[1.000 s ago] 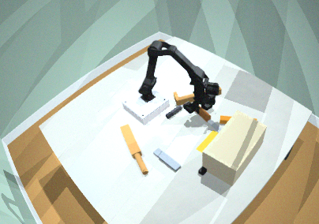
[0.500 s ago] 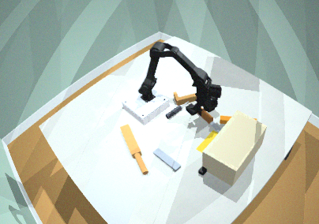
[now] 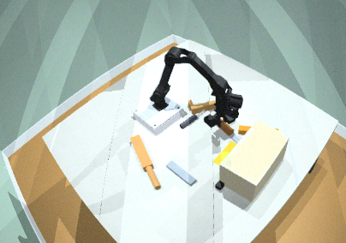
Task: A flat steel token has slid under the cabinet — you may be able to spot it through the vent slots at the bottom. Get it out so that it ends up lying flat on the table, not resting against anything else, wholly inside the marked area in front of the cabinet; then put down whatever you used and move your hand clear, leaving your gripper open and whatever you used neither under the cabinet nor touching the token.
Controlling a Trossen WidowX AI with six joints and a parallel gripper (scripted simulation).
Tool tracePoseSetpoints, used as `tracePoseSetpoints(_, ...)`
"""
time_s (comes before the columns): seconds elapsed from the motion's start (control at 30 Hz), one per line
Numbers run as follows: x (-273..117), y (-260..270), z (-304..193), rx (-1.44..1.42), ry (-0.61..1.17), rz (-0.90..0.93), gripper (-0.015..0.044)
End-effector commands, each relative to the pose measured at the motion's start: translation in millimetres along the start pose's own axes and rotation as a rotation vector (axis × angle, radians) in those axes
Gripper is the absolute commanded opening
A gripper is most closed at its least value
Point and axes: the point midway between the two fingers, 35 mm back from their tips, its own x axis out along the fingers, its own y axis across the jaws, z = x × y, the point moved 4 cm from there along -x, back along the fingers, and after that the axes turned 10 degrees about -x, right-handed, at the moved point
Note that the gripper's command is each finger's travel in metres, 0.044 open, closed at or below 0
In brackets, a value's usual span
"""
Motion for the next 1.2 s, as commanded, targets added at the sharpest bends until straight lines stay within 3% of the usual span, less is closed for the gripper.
tracePoseSetpoints(0.0,0,-1,5,-0.001,0.0,0.002,0.0)
tracePoseSetpoints(1.17,-1,-7,43,-0.001,-0.003,0.002,0.0)
